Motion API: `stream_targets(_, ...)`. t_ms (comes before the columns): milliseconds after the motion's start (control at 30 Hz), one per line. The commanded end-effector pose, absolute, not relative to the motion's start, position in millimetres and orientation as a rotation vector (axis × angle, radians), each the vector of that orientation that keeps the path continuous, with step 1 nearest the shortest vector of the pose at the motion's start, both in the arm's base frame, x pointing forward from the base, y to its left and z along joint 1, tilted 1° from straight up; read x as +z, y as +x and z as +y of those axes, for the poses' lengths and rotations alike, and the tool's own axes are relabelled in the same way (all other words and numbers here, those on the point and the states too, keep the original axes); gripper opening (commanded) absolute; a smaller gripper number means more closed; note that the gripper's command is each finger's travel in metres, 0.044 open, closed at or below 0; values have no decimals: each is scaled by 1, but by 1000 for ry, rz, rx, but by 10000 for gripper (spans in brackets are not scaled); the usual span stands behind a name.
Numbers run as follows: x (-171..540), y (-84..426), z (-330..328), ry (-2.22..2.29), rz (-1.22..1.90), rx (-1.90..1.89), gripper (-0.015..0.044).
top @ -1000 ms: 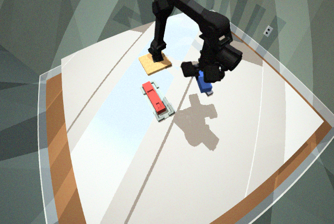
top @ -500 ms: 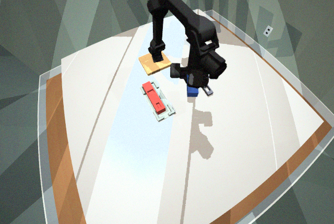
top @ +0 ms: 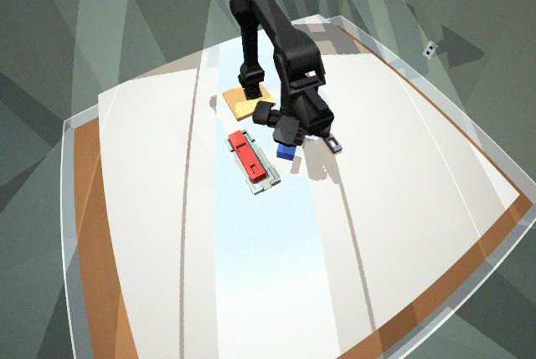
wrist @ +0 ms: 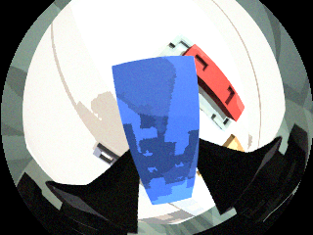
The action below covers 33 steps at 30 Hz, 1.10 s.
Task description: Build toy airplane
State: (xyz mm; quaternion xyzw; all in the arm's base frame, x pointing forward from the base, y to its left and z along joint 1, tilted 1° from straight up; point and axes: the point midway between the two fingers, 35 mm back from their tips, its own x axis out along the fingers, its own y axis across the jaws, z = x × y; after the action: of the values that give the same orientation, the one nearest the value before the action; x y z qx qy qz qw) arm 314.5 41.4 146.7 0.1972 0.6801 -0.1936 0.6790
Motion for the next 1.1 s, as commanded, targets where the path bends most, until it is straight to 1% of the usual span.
stream_targets(0,147,312,27,494,1505,-490,0)
stream_targets(1067,128,272,-67,894,1368,-902,0)
